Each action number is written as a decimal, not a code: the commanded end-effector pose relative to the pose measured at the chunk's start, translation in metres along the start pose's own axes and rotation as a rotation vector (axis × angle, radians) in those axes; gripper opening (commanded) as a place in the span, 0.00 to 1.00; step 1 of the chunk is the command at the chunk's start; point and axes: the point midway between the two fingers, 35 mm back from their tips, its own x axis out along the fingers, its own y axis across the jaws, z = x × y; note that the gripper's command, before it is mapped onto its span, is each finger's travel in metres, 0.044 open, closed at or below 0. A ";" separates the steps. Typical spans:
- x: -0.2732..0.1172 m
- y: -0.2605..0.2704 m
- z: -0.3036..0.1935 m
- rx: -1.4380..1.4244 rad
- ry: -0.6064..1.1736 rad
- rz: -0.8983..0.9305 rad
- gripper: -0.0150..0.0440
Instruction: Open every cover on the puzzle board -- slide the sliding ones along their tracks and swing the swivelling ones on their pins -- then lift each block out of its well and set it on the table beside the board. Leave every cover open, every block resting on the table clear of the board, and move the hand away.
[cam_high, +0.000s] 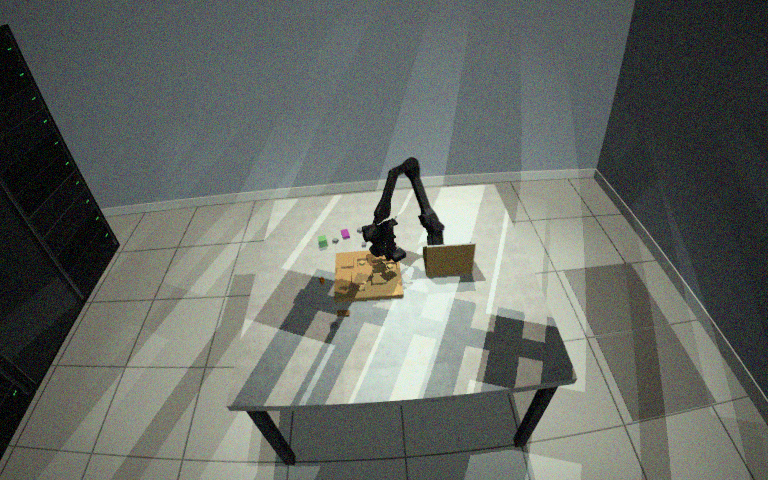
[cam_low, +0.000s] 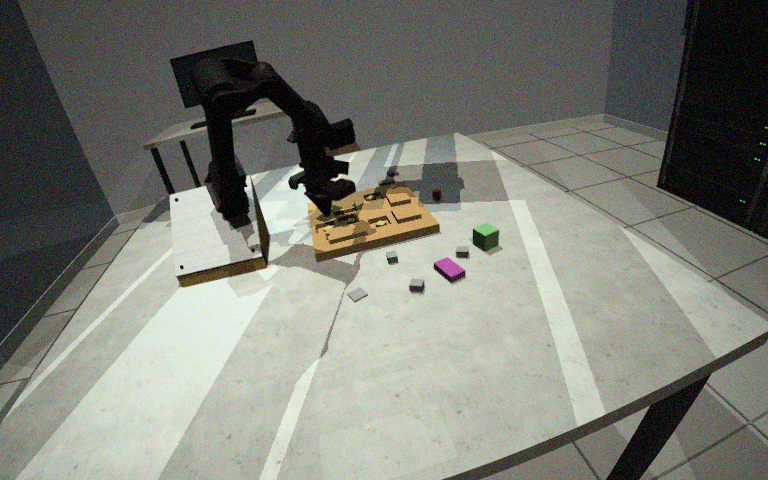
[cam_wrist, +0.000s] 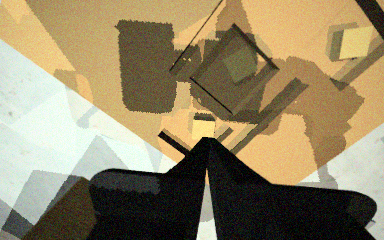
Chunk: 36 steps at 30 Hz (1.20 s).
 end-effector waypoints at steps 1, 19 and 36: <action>0.016 0.001 -0.005 -0.009 0.012 -0.002 0.25; 0.031 0.002 -0.006 -0.009 0.013 -0.002 0.25; 0.035 0.012 -0.007 -0.009 0.013 -0.002 0.25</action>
